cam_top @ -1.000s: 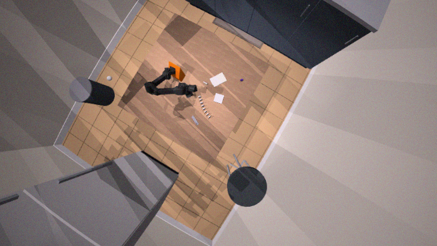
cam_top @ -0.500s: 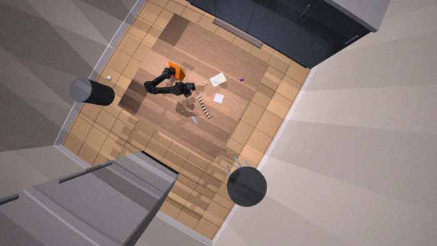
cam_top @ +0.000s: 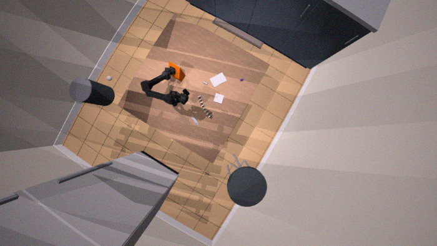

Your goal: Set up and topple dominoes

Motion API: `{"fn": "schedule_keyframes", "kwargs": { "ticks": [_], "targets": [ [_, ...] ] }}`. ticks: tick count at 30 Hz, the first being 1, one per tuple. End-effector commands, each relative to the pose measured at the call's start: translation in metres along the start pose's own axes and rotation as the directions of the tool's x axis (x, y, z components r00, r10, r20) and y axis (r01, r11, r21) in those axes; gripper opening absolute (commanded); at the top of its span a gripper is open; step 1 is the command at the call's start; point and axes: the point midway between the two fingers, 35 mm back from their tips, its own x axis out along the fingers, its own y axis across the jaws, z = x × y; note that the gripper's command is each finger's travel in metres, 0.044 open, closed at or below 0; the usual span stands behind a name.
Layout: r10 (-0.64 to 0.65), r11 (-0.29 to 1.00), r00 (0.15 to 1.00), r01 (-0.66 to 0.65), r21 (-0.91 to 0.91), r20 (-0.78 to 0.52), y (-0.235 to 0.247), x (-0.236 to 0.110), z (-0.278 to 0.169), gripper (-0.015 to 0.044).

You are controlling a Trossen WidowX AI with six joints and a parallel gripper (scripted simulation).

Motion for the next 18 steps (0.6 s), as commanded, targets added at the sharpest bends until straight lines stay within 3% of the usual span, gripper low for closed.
{"fn": "schedule_keyframes", "kwargs": {
  "ticks": [1, 10, 18],
  "targets": [
    [-0.012, 0.988, 1.000, 0.015, -0.154, 0.020, -0.046, -0.006, 0.002, 0.0021],
    [-0.009, 0.988, 1.000, 0.012, -0.152, 0.019, -0.046, -0.005, 0.002, 0.0021],
    [0.137, 0.988, 0.990, -0.135, -0.071, 0.023, -0.031, 0.017, -0.002, 0.0021]
  ]
}}
